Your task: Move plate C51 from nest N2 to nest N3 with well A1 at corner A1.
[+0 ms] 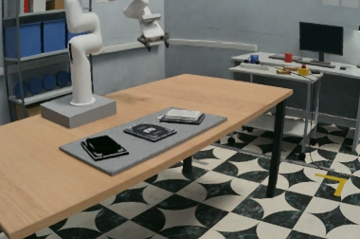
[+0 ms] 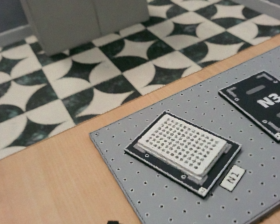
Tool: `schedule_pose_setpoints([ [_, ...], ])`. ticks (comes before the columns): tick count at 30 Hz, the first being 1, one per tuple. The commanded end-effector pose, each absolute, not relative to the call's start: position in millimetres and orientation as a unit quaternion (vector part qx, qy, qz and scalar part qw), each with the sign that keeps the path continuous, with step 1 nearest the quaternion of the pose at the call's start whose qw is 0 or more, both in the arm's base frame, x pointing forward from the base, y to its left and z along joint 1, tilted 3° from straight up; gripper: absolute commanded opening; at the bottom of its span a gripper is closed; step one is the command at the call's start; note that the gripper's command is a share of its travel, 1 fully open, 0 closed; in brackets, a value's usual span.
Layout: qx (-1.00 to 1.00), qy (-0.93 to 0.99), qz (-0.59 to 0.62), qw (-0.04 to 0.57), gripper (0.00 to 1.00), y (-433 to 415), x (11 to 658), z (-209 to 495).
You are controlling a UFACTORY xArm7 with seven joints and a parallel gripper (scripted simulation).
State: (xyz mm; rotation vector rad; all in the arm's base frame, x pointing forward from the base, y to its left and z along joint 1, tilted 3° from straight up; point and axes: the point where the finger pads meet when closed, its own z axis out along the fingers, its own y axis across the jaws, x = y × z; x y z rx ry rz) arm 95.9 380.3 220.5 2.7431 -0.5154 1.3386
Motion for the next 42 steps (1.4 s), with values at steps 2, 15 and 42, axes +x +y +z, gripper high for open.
schedule_pose_setpoints([
  [2, 0.901, -0.161, 0.4, 0.042, 1.0, 379.2, 118.2, 224.1],
  [15, 0.922, -0.153, 0.349, 0.07, 1.0, 369.3, 164.1, 226.1],
  [42, 0.959, -0.13, 0.231, 0.1, 1.0, 334.1, 249.9, 223.4],
])
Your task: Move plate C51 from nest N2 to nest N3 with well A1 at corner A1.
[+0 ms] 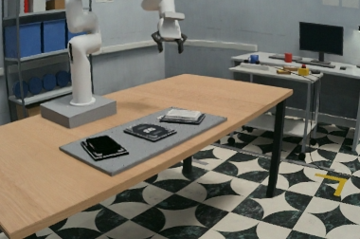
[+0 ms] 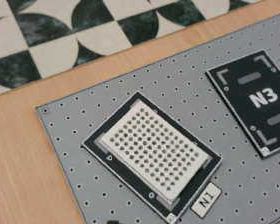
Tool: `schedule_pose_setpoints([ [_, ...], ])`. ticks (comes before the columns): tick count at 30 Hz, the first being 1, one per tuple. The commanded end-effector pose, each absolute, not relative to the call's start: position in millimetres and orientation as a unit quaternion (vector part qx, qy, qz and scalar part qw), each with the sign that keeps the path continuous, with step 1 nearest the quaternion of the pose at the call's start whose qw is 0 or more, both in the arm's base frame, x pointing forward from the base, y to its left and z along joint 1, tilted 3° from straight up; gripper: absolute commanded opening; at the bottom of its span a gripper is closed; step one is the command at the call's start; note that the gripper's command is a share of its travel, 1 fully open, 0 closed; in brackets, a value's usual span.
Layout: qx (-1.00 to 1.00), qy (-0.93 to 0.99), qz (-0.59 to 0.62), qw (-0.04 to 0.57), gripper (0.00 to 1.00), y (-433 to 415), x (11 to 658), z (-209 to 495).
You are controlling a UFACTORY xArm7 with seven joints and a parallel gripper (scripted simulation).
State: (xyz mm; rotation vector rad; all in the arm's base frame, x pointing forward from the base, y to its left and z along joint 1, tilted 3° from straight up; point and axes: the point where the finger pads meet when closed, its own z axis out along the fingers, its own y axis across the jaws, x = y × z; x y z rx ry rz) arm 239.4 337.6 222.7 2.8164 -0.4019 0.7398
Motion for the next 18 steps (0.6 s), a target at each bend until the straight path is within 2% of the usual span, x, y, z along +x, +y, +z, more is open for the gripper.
schedule_pose_setpoints([
  [1, 0.961, -0.129, 0.223, 0.1, 1.0, 331.6, 254.2, 223.0],
  [18, 0.972, -0.119, 0.178, 0.098, 1.0, 296.0, 307.5, 216.3],
])
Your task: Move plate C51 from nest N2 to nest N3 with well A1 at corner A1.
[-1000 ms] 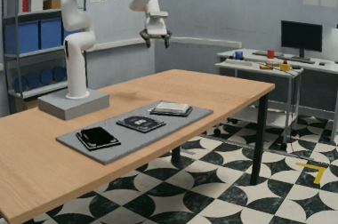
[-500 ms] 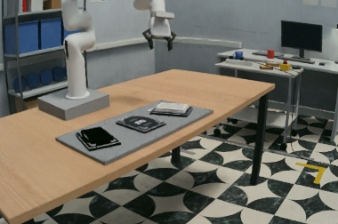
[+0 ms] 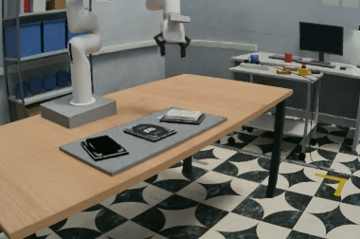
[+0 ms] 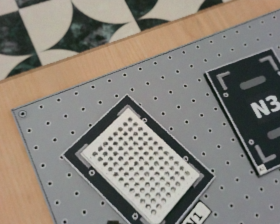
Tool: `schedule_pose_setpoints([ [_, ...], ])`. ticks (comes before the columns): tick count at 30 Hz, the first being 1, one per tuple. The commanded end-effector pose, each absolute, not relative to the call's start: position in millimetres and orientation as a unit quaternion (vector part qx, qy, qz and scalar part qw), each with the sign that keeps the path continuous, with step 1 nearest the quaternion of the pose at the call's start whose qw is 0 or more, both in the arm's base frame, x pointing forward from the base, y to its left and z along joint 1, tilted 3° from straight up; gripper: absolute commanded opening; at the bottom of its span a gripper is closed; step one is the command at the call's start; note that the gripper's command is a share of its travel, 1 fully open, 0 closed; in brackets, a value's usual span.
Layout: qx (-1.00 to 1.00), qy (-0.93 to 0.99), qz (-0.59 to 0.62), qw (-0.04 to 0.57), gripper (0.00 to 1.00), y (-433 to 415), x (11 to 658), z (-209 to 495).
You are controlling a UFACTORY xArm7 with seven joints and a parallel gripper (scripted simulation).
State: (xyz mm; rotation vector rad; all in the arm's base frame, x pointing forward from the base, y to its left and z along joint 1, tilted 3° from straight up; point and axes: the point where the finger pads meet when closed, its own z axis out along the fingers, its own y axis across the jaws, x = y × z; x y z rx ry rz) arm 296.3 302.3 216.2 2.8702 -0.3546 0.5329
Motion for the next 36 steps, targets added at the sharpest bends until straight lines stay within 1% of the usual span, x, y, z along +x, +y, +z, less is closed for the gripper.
schedule_pose_setpoints([
  [1, 0.975, -0.115, 0.162, 0.095, 1.0, 292.8, 311.3, 215.6],
  [11, 0.98, -0.109, 0.138, 0.09, 1.0, 263.0, 344.1, 208.9],
  [14, 0.98, -0.109, 0.138, 0.09, 1.0, 262.8, 344.3, 208.9],
  [21, 0.986, -0.101, 0.106, 0.078, 1.0, 240.3, 364.7, 203.5],
  [36, 0.991, -0.094, 0.078, 0.063, 1.0, 191.5, 399.9, 191.2],
])
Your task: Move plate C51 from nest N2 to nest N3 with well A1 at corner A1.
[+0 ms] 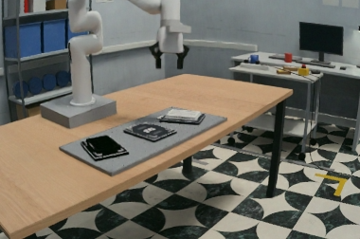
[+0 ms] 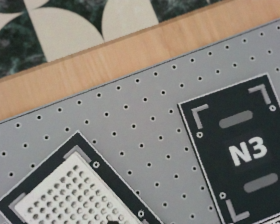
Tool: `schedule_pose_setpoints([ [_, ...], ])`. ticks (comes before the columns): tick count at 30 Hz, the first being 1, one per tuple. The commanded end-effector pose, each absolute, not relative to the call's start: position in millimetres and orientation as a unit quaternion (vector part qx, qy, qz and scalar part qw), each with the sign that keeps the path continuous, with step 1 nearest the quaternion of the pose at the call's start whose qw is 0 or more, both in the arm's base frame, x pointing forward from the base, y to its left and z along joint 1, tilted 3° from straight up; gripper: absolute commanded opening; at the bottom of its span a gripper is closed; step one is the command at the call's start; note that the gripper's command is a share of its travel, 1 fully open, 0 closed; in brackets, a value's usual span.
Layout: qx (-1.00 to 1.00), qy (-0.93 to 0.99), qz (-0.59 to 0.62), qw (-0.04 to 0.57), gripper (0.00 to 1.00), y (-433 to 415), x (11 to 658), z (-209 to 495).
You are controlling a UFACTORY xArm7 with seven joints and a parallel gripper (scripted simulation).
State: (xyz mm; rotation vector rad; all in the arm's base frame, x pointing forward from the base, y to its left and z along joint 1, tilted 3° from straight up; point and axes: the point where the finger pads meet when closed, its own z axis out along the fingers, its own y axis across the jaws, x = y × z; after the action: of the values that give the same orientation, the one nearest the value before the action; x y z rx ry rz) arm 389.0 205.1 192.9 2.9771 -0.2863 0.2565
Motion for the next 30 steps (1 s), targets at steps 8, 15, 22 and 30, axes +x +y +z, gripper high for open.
schedule_pose_setpoints([
  [8, 0.992, -0.091, 0.067, 0.055, 1.0, 162.5, 416.3, 183.7],
  [15, 0.993, -0.088, 0.057, 0.047, 1.0, 142.3, 425.9, 178.5],
  [22, 0.994, -0.085, 0.05, 0.04, 1.0, 116.5, 436.2, 171.8],
  [30, 0.995, -0.083, 0.043, 0.033, 1.0, 94.4, 443.6, 166.0],
])
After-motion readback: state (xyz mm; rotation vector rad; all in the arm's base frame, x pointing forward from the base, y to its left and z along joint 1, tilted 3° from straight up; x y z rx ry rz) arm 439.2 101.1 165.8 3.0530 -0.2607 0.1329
